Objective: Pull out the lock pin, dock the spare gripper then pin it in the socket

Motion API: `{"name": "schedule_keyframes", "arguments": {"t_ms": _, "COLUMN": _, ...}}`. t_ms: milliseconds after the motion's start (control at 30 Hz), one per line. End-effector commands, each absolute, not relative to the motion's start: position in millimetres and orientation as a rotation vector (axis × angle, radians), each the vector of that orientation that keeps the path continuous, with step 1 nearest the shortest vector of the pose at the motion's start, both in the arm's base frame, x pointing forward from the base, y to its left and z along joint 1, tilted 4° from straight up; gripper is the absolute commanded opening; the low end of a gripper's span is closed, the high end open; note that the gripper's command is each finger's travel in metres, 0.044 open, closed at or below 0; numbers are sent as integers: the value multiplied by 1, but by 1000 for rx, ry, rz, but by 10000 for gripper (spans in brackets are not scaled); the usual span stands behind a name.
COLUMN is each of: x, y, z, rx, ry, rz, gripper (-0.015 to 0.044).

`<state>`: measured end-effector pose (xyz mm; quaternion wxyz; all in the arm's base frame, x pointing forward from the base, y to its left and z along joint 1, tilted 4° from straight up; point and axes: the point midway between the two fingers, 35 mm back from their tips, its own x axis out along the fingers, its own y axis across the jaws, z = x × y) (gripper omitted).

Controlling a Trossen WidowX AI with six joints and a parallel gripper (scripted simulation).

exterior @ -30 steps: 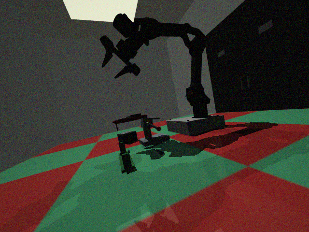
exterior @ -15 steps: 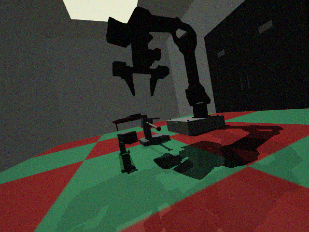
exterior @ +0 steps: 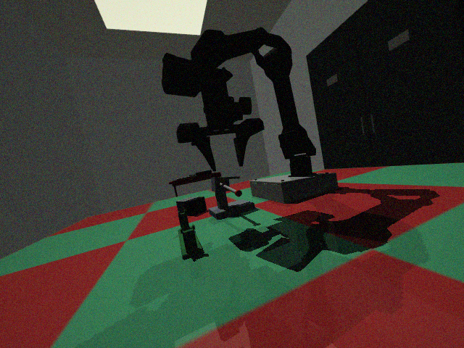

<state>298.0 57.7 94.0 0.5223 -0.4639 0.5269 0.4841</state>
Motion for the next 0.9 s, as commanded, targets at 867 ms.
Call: {"name": "schedule_keyframes", "arguments": {"t_ms": 867, "x": 294, "y": 58, "z": 35, "rx": -1106, "ry": 1277, "rz": 1166, "gripper": 300}}
